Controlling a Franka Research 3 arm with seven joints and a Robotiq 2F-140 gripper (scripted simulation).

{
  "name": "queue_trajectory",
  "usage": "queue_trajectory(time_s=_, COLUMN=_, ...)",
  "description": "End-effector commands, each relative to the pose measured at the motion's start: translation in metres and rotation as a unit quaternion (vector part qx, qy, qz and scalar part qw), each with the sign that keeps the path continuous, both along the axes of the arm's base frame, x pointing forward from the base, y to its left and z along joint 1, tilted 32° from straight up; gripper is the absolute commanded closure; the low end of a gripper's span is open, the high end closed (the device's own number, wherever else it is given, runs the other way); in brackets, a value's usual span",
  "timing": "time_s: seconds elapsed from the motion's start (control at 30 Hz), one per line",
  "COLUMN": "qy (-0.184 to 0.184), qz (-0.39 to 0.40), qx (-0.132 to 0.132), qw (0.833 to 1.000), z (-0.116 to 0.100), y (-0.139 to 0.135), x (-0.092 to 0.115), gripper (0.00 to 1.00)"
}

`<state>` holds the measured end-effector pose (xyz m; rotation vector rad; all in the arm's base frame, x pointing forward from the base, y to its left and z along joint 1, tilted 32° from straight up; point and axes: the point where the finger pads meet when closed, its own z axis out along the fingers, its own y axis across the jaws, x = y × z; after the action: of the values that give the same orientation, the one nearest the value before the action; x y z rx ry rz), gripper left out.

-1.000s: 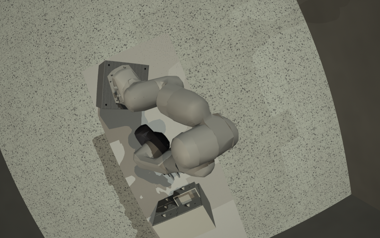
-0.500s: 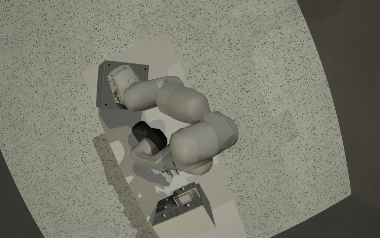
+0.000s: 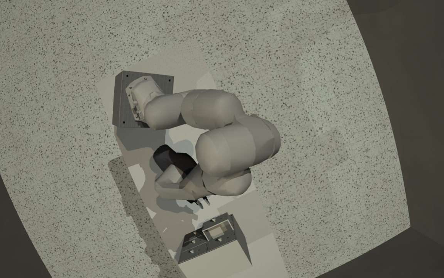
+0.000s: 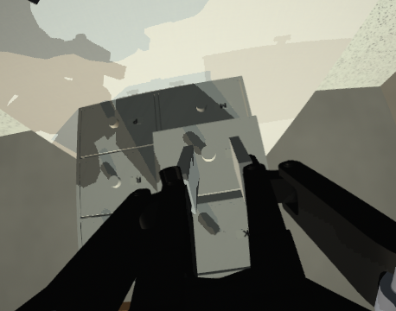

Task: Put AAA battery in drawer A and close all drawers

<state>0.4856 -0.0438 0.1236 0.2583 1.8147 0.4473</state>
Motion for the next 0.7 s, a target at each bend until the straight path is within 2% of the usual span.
queue_trajectory(time_s=0.0, qy=0.060, qz=0.015, qx=0.013, qw=0.998, z=-0.010, y=-0.002, x=-0.016, gripper=0.80)
queue_trajectory(time_s=0.17, qy=0.127, qz=0.048, qx=0.010, qw=0.991, z=-0.002, y=-0.007, x=-0.034, gripper=0.80)
queue_trajectory(time_s=0.23, qy=0.127, qz=0.048, qx=0.010, qw=0.991, z=-0.002, y=-0.007, x=-0.034, gripper=0.80)
queue_trajectory(time_s=0.43, qy=0.210, qz=0.090, qx=0.006, qw=0.973, z=0.009, y=-0.013, x=-0.057, gripper=0.80)
queue_trajectory(time_s=0.67, qy=0.261, qz=0.124, qx=-0.012, qw=0.957, z=0.018, y=-0.018, x=-0.077, gripper=0.80)
